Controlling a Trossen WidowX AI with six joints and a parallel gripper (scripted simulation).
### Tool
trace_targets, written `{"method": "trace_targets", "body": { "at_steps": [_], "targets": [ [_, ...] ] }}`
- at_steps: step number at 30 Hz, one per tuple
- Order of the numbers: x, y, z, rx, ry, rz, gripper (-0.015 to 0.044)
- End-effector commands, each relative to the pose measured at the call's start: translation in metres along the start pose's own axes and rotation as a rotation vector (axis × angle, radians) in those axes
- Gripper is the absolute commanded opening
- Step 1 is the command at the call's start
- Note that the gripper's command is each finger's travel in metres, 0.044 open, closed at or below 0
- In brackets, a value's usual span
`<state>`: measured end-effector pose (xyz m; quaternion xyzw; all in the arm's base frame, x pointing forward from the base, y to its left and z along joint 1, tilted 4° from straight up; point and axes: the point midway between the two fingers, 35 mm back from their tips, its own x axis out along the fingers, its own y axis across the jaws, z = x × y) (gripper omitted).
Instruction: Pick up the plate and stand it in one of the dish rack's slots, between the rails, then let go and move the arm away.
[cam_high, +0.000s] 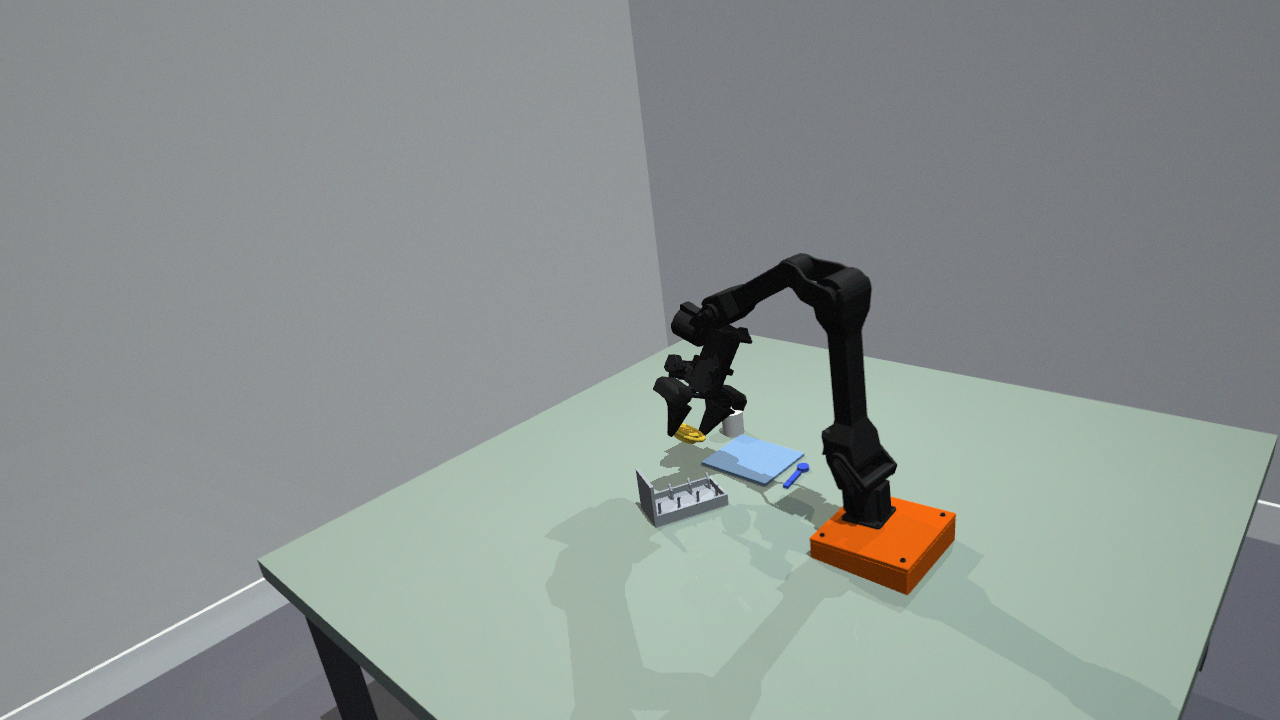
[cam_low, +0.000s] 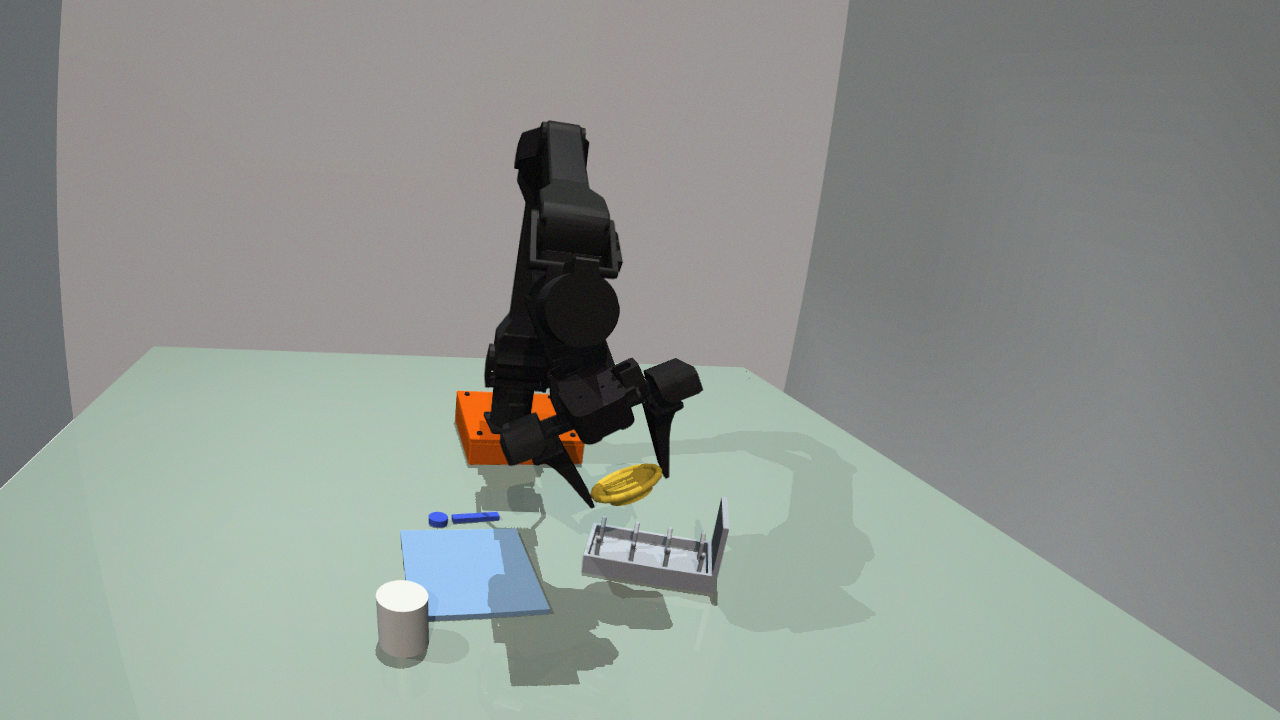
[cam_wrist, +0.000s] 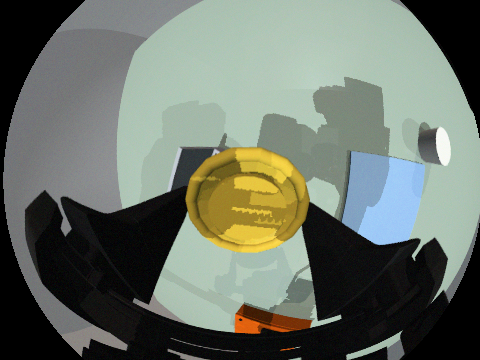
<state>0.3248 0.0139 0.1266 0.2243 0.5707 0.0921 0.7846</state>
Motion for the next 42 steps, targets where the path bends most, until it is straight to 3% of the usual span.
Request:
{"method": "trace_targets", "body": {
  "at_steps": [1, 19, 42],
  "targets": [
    [0.012, -0.004, 0.003, -0.058, -0.027, 0.07, 0.0],
    [0.04, -0.02, 0.008, -0.431, -0.301, 0.386, 0.0],
    [0.029, -0.031, -0.037, -0.944, -0.74, 0.602, 0.0]
  ]
}}
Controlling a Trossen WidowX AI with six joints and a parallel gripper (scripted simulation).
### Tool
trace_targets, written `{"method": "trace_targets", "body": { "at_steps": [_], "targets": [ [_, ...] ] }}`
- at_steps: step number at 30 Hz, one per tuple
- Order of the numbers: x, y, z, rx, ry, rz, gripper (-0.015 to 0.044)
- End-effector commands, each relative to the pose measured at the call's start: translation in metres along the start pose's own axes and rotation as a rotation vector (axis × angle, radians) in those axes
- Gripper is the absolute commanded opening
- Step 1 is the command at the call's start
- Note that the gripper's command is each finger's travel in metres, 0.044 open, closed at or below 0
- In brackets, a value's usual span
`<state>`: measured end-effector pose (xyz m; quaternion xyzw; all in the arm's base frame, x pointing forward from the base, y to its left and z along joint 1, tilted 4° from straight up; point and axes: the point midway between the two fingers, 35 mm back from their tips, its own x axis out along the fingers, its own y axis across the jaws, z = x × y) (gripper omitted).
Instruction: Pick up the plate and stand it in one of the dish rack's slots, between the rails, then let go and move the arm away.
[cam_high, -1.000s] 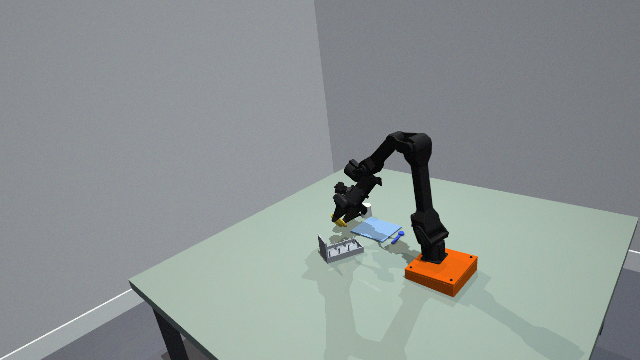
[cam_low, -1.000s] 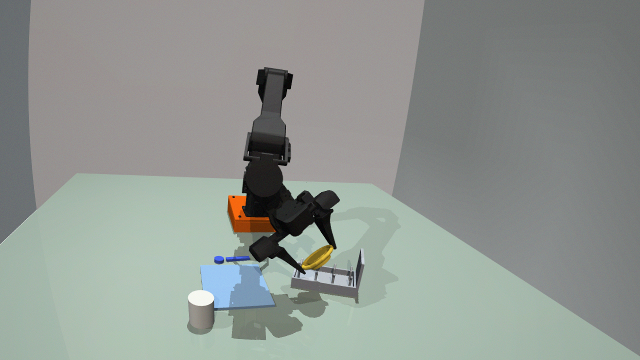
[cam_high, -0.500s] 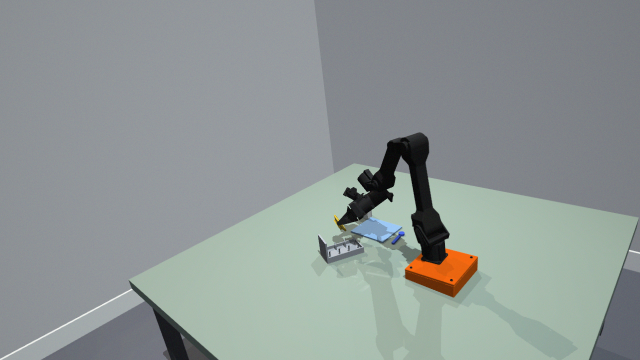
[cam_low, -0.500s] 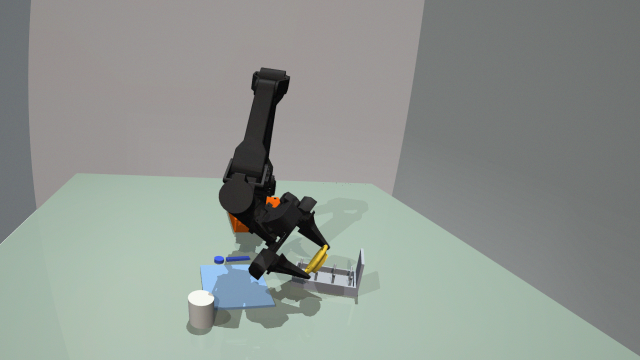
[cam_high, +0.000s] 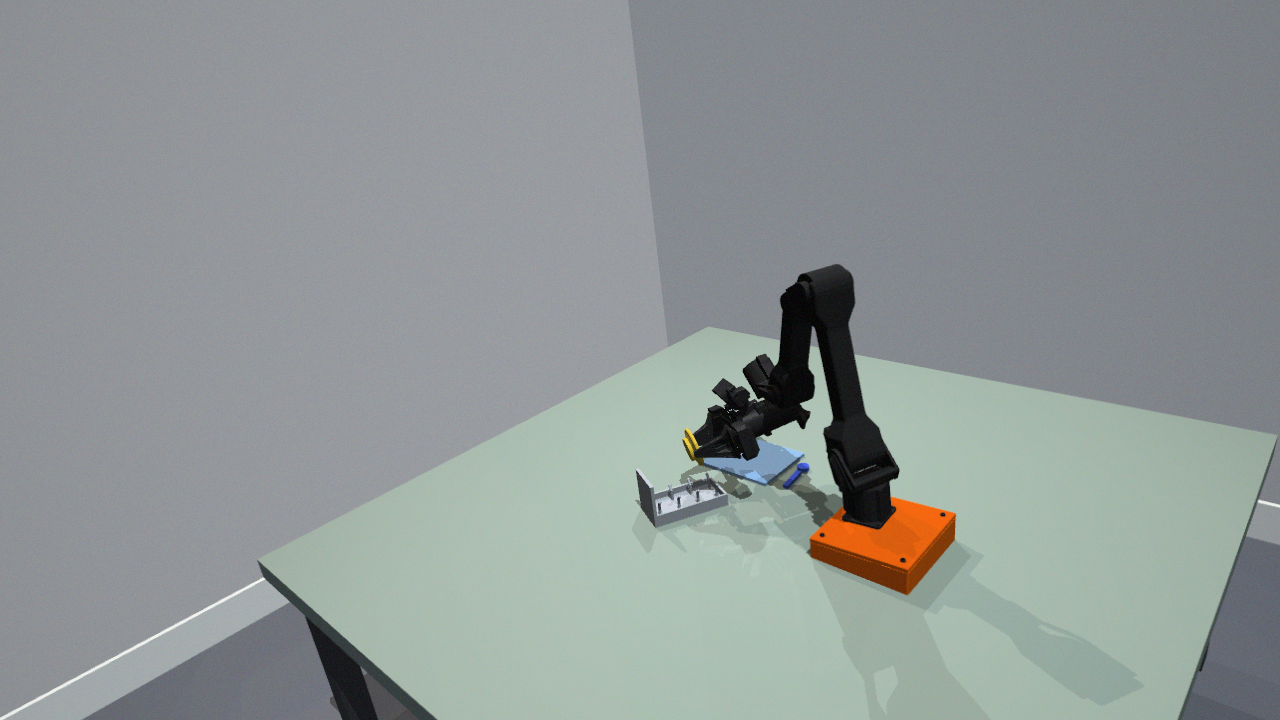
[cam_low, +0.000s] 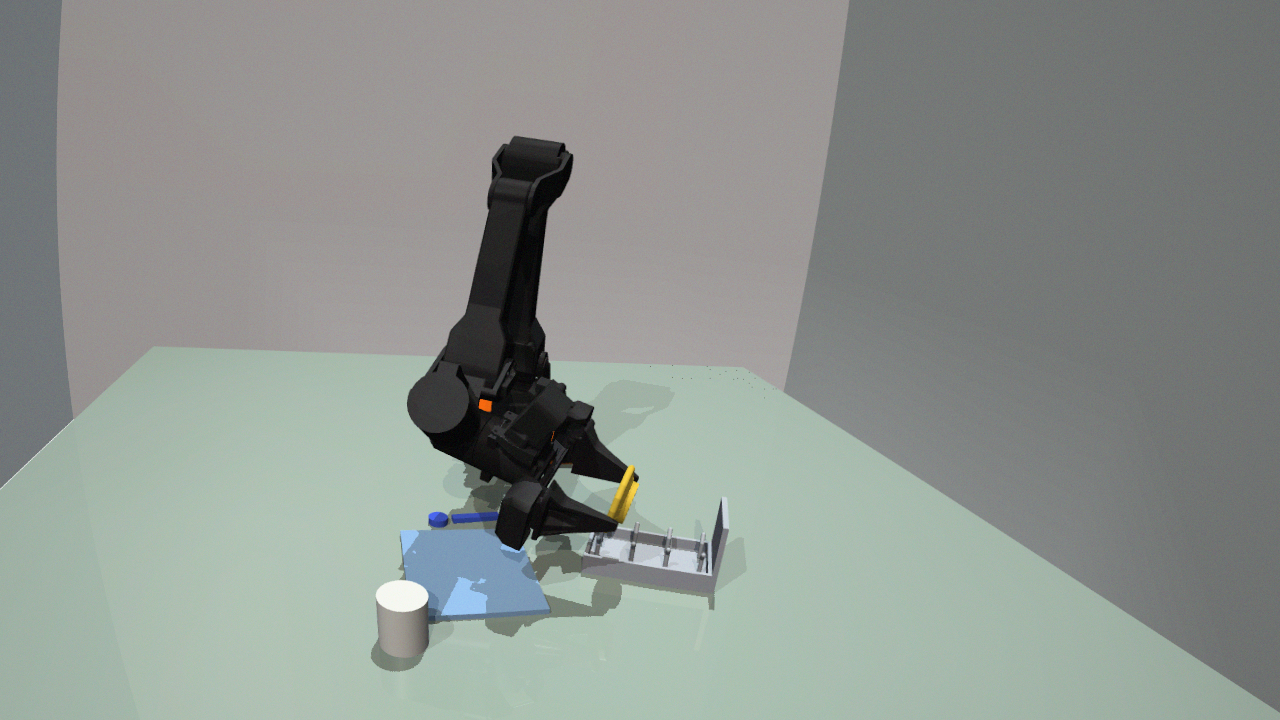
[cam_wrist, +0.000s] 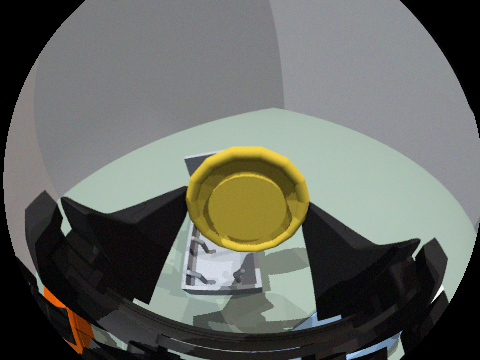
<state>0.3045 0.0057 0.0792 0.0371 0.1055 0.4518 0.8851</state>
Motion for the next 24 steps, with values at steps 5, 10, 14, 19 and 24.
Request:
{"method": "trace_targets", "body": {
  "at_steps": [5, 10, 14, 19, 24],
  "targets": [
    [-0.012, 0.023, -0.003, -0.188, -0.124, 0.063, 0.0],
    [-0.015, 0.029, -0.003, -0.231, -0.151, 0.075, 0.0],
    [-0.015, 0.029, -0.003, -0.231, -0.151, 0.075, 0.0],
    [-0.015, 0.027, -0.005, -0.229, -0.143, 0.067, 0.0],
    [-0.013, 0.02, -0.01, -0.221, -0.123, 0.044, 0.0]
  ]
}}
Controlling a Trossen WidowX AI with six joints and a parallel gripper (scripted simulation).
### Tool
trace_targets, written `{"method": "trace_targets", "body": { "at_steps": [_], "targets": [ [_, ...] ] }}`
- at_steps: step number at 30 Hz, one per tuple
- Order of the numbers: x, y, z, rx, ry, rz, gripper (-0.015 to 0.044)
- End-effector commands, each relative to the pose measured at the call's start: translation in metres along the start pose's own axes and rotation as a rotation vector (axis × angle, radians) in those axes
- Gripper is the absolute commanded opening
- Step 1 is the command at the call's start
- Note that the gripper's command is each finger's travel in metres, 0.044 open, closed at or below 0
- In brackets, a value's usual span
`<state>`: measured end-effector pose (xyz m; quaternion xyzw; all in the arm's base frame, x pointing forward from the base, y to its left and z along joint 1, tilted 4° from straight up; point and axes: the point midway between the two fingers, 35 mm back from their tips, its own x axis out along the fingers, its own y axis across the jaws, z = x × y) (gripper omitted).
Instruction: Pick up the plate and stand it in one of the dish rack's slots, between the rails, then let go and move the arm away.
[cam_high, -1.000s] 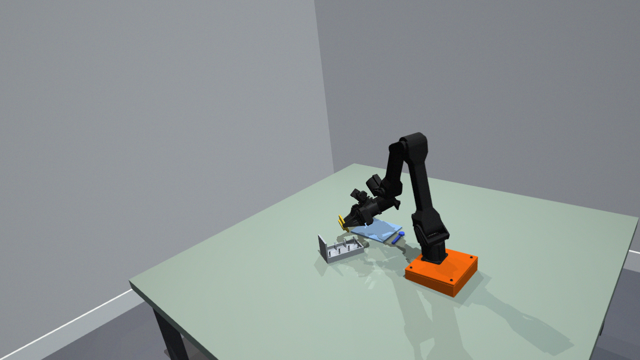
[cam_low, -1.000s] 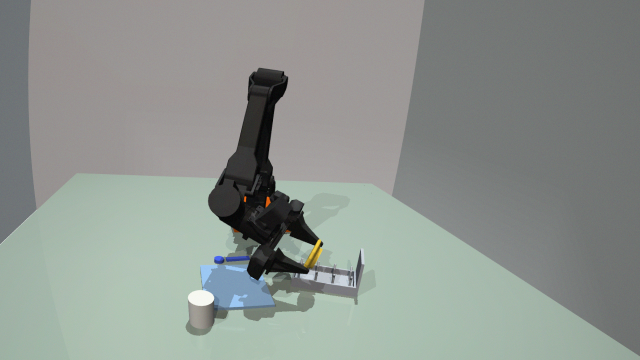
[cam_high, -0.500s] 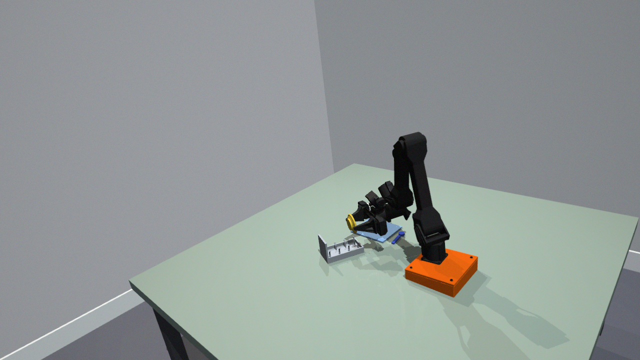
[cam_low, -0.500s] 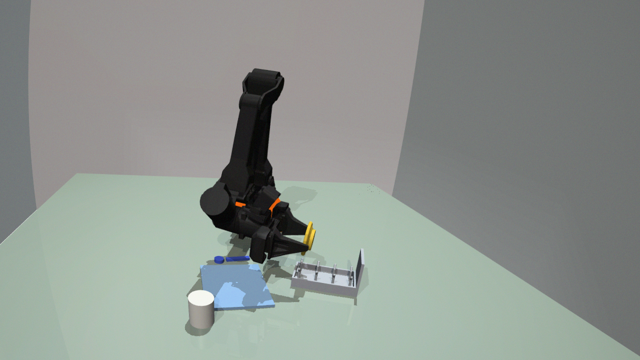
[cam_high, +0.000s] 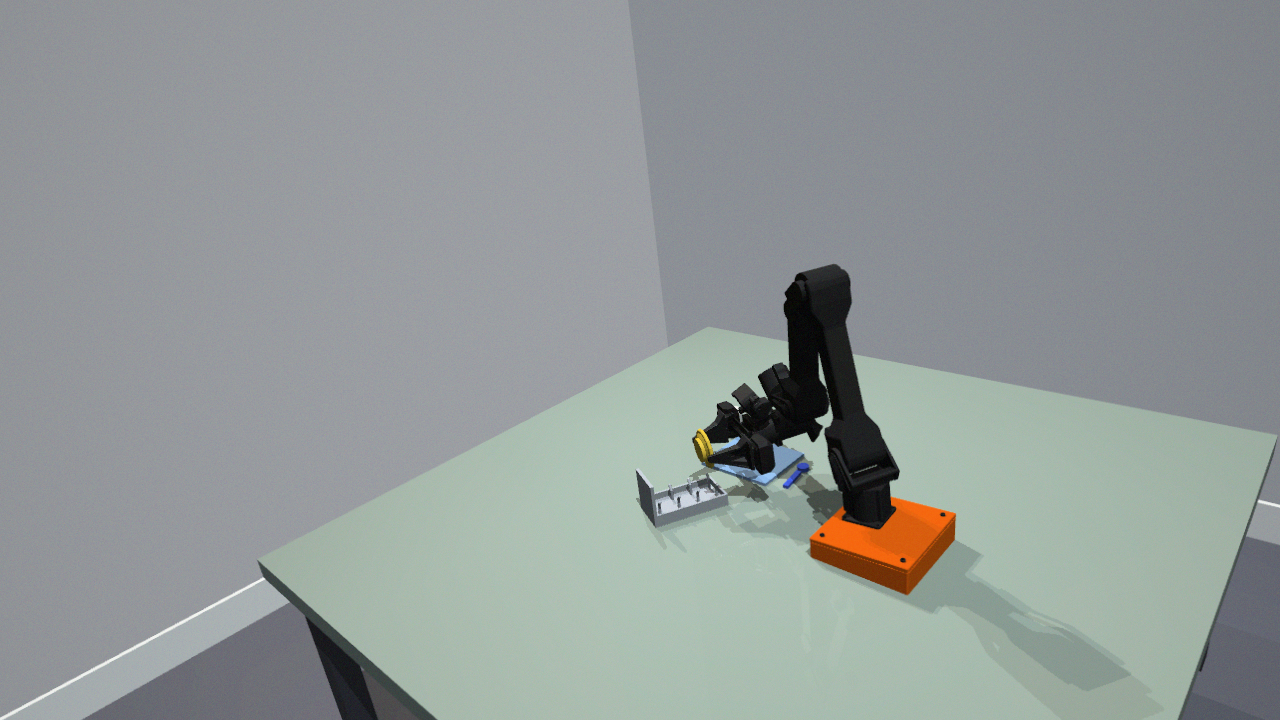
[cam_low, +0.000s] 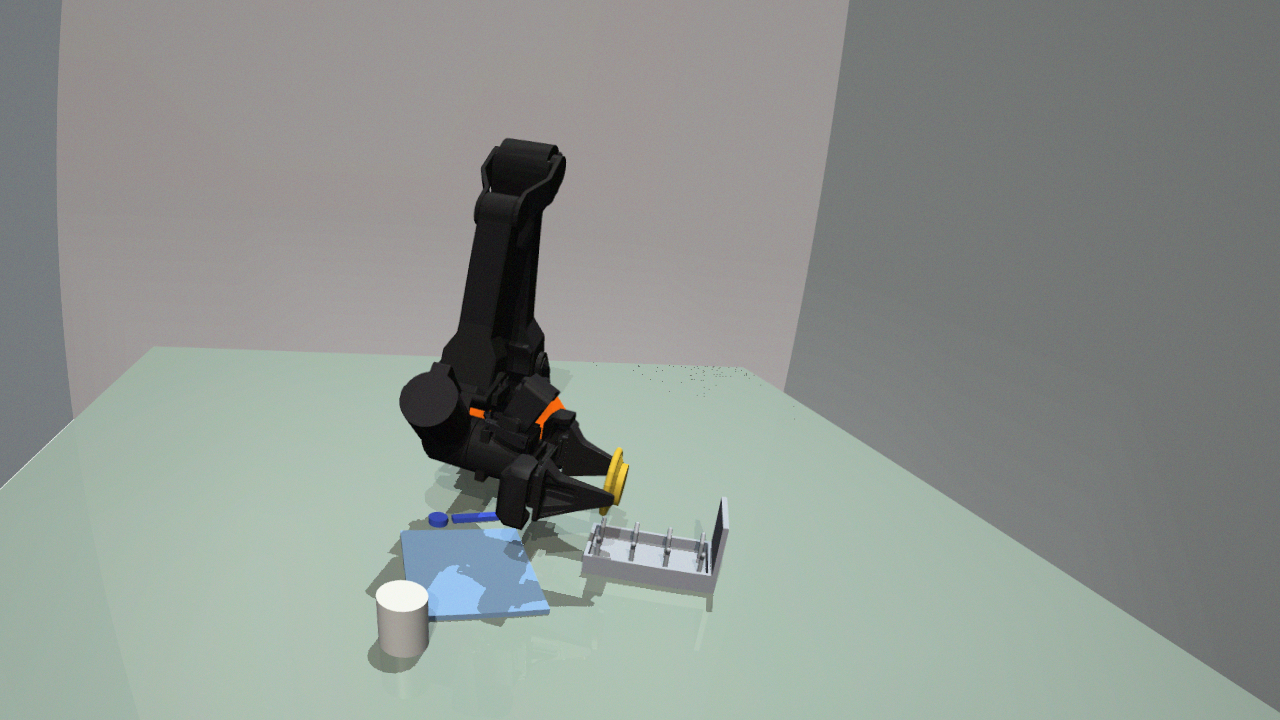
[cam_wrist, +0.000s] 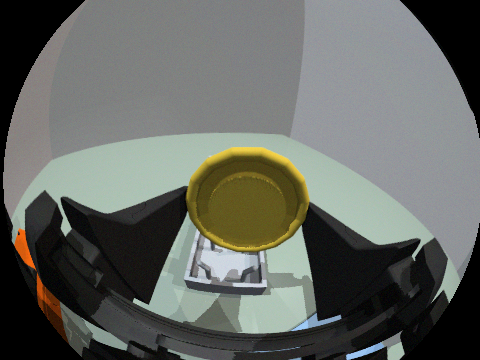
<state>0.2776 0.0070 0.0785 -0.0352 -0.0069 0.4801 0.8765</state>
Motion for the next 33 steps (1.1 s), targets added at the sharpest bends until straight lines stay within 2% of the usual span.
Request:
{"method": "trace_targets", "body": {
  "at_steps": [1, 33],
  "targets": [
    [0.001, -0.001, -0.005, 0.016, 0.008, -0.007, 0.0],
    [0.019, 0.01, -0.027, -0.016, 0.011, -0.002, 0.0]
  ]
}}
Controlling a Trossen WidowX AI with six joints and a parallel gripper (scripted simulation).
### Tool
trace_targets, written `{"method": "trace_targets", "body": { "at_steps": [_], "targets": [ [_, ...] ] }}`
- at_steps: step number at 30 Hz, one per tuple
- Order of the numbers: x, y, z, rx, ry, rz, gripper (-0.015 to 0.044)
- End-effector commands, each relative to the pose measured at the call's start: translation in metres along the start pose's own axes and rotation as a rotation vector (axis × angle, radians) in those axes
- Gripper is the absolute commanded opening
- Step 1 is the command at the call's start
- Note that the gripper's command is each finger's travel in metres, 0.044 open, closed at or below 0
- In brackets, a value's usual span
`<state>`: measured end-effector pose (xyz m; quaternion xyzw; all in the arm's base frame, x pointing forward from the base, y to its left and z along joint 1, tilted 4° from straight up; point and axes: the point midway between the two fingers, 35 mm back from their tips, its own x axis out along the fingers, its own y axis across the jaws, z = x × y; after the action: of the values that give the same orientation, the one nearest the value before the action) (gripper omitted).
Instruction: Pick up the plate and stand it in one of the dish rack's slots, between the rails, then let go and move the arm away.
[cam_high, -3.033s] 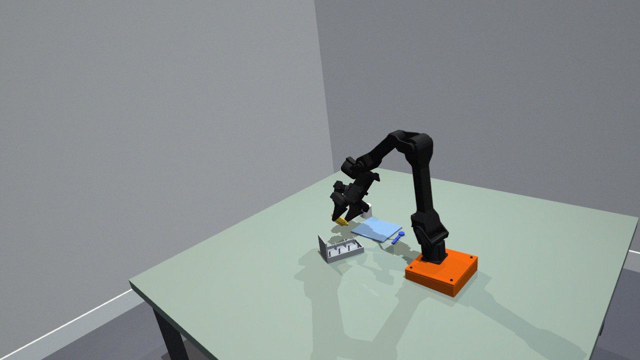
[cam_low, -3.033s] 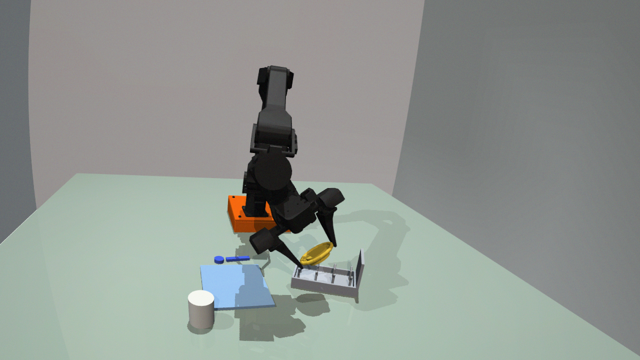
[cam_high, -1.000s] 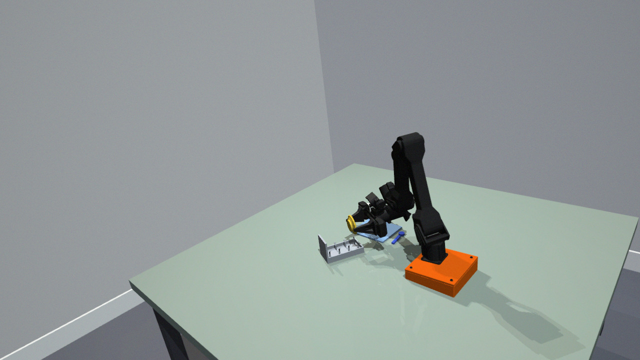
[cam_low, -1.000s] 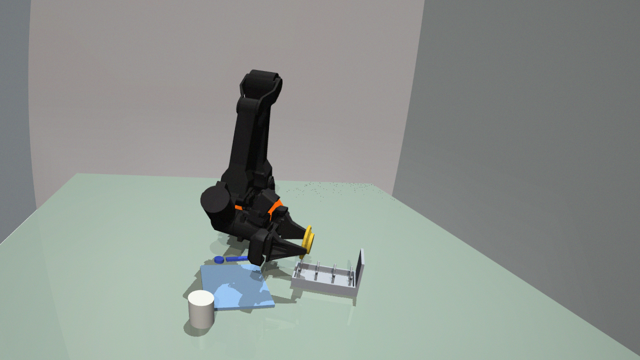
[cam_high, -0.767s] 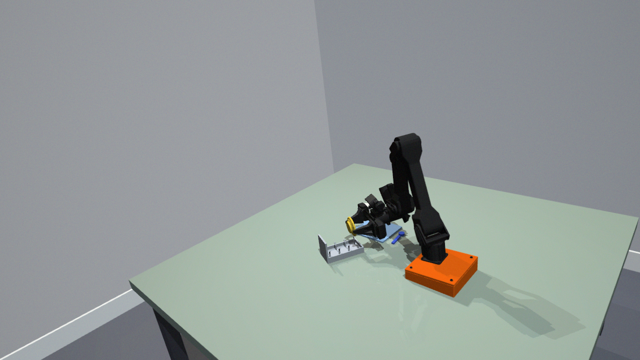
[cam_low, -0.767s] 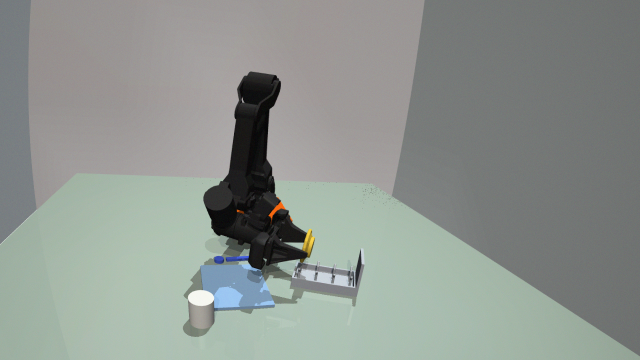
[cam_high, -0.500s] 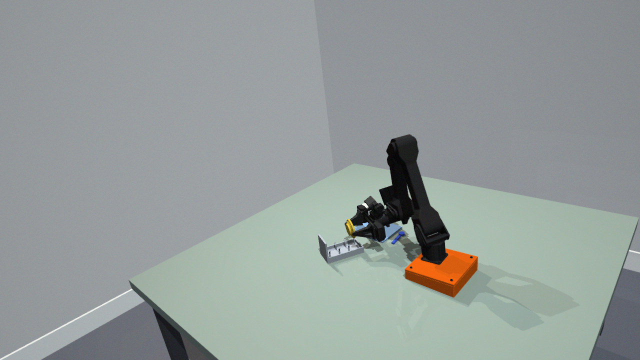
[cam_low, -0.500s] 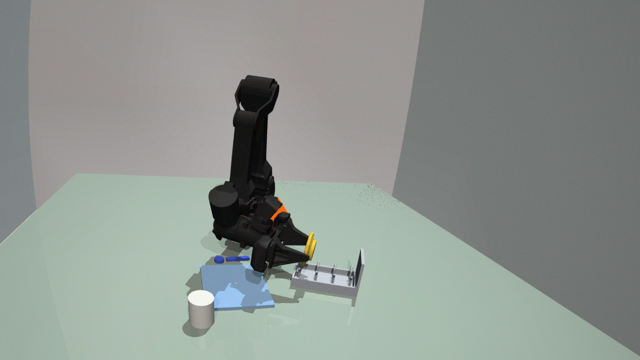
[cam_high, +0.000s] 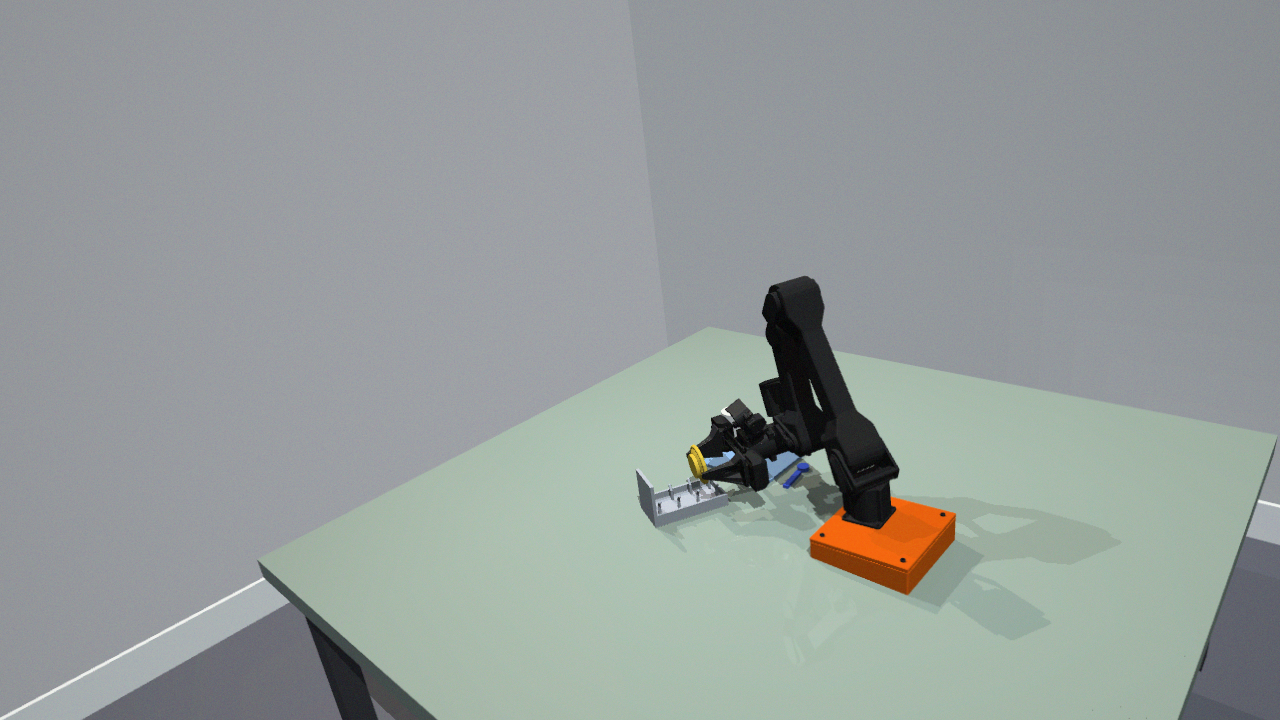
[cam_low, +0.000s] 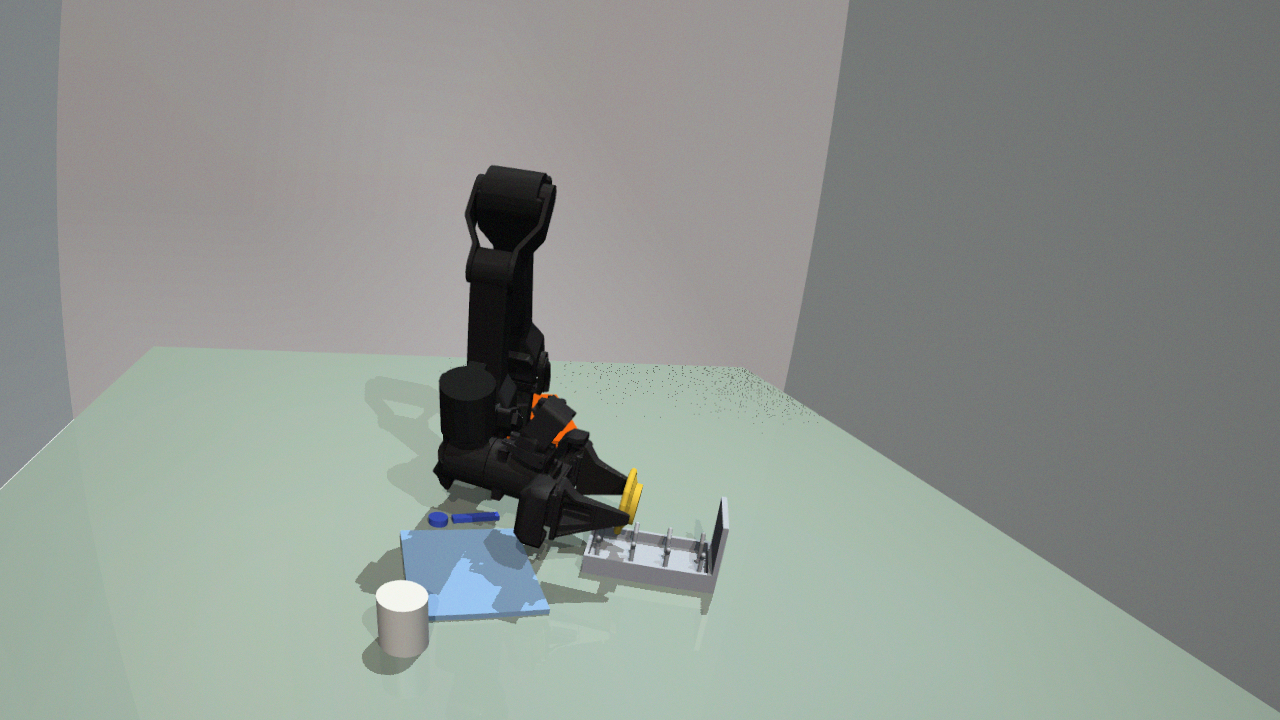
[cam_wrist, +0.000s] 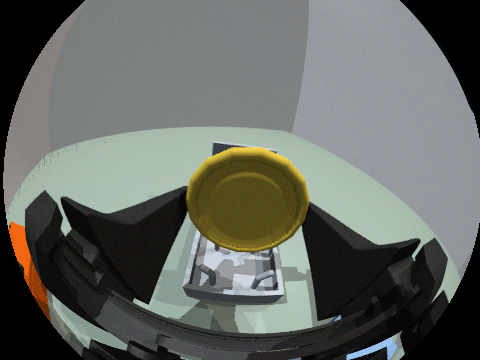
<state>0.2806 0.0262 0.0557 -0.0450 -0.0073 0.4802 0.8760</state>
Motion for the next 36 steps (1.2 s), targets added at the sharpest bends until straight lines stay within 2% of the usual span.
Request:
{"method": "trace_targets", "body": {
  "at_steps": [1, 17, 32, 36],
  "targets": [
    [0.001, 0.001, -0.011, -0.014, 0.004, -0.002, 0.0],
    [0.001, 0.002, -0.017, -0.021, 0.005, 0.001, 0.0],
    [0.001, 0.002, -0.017, -0.028, 0.005, 0.001, 0.0394],
    [0.001, 0.002, -0.017, -0.028, 0.005, 0.001, 0.04]
  ]
}}
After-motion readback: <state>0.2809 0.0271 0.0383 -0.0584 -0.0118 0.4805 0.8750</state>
